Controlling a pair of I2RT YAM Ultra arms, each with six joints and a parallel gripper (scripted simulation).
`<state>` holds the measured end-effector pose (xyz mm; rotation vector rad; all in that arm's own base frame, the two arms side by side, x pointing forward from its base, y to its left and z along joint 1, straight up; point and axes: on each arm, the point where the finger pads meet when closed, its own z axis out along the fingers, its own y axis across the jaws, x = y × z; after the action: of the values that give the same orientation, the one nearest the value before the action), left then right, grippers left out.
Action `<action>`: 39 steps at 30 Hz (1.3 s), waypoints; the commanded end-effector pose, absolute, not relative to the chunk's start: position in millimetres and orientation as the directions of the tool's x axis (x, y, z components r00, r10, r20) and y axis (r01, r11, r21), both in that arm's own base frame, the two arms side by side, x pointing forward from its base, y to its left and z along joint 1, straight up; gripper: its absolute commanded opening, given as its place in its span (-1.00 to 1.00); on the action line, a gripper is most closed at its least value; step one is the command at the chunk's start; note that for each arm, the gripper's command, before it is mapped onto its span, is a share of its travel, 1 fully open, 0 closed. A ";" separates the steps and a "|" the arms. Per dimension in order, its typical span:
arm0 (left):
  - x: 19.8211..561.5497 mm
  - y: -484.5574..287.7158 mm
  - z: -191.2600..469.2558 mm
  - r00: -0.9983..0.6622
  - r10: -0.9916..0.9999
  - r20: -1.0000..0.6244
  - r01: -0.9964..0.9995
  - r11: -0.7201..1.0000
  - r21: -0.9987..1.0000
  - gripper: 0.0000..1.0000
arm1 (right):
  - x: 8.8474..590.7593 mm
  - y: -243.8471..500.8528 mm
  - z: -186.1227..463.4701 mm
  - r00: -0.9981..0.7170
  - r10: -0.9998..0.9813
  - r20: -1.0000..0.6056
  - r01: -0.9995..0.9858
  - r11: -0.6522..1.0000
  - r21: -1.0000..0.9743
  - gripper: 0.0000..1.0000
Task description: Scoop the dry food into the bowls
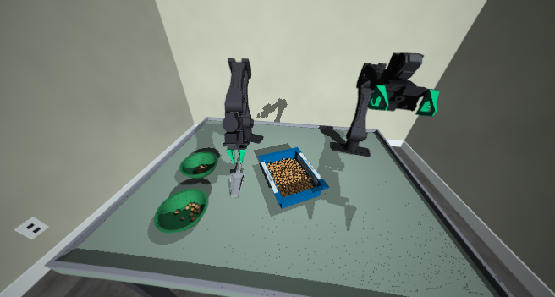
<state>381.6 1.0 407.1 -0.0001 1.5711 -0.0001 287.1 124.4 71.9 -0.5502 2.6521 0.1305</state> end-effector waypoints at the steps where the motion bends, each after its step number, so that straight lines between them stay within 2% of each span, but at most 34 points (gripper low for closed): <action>1: 377.2 1.0 421.3 0.036 0.000 -0.999 0.000 1.000 0.000 1.00 | 292.9 126.0 107.3 -0.814 -0.355 -0.460 -0.401 0.916 0.004 -0.35; 5: 377.2 1.0 421.3 0.036 0.000 -0.999 0.000 1.000 0.000 1.00 | 301.3 129.5 118.1 -0.794 -0.347 -0.500 -0.402 0.916 0.003 -0.35; 8: 377.2 1.0 421.3 0.036 0.000 -0.999 0.000 1.000 0.000 1.00 | 288.7 124.2 95.5 -0.810 -0.354 -0.467 -0.402 0.916 0.003 -0.35; 17: 377.2 1.0 421.3 0.036 0.000 -0.999 0.000 1.000 0.000 1.00 | 305.9 131.4 124.2 -0.777 -0.339 -0.530 -0.402 0.916 0.002 -0.35; 24: 377.2 1.0 421.4 0.036 0.000 -0.999 0.000 1.000 0.000 1.00 | 355.4 117.7 178.7 -0.655 -0.210 -0.726 -0.311 0.950 0.005 -0.35; 29: 377.2 1.0 421.4 0.036 0.000 -0.999 0.000 1.000 0.000 1.00 | 370.3 111.2 193.3 -0.614 -0.174 -0.770 -0.286 0.958 0.011 -0.35; 34: 377.2 1.0 421.5 0.037 0.000 -0.999 0.000 1.000 0.000 1.00 | 389.6 84.1 266.1 -0.436 -0.087 -0.896 -0.206 0.979 0.005 -0.35; 39: 377.1 1.0 421.7 0.037 0.000 -0.999 0.000 1.000 0.000 1.00 | 402.3 60.9 310.4 -0.303 -0.037 -0.952 -0.148 0.989 0.009 -0.35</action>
<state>381.6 1.0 407.1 -0.0001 1.5711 -0.0001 376.7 69.0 246.7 -0.1914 2.0821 0.1088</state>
